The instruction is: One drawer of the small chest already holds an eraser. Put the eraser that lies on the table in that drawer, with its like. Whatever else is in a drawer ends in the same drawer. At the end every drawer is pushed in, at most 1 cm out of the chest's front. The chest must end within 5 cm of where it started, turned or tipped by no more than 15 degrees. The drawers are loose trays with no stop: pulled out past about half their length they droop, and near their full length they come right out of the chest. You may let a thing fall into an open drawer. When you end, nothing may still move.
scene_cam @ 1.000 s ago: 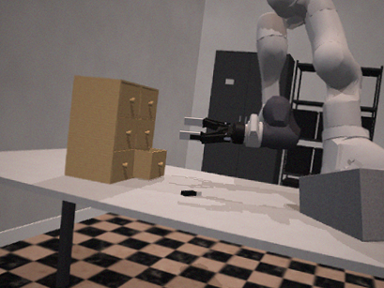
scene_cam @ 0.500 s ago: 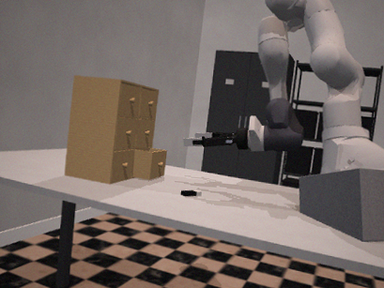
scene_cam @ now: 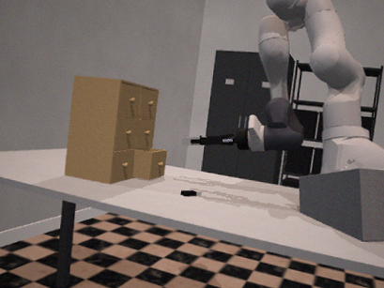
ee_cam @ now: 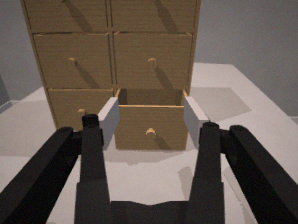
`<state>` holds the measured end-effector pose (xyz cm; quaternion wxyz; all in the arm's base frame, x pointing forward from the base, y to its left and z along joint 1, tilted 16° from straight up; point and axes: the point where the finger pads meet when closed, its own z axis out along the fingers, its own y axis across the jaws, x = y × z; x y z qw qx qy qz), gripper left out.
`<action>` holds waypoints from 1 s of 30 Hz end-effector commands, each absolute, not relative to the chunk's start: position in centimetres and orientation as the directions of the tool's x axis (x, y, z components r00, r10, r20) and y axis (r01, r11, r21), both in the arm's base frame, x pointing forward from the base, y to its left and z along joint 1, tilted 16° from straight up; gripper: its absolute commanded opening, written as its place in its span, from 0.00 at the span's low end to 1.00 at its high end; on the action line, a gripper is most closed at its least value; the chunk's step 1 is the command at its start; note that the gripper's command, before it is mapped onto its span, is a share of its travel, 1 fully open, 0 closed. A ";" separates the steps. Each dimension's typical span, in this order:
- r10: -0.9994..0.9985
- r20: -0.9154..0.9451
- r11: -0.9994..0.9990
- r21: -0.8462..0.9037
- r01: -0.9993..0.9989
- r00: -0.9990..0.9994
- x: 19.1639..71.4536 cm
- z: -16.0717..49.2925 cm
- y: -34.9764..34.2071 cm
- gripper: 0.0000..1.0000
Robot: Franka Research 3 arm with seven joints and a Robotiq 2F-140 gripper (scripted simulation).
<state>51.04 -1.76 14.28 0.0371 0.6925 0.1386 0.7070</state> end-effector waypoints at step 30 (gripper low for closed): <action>0.217 0.976 -0.965 0.219 0.141 -0.028 53.2 10.6 -2.4 0.00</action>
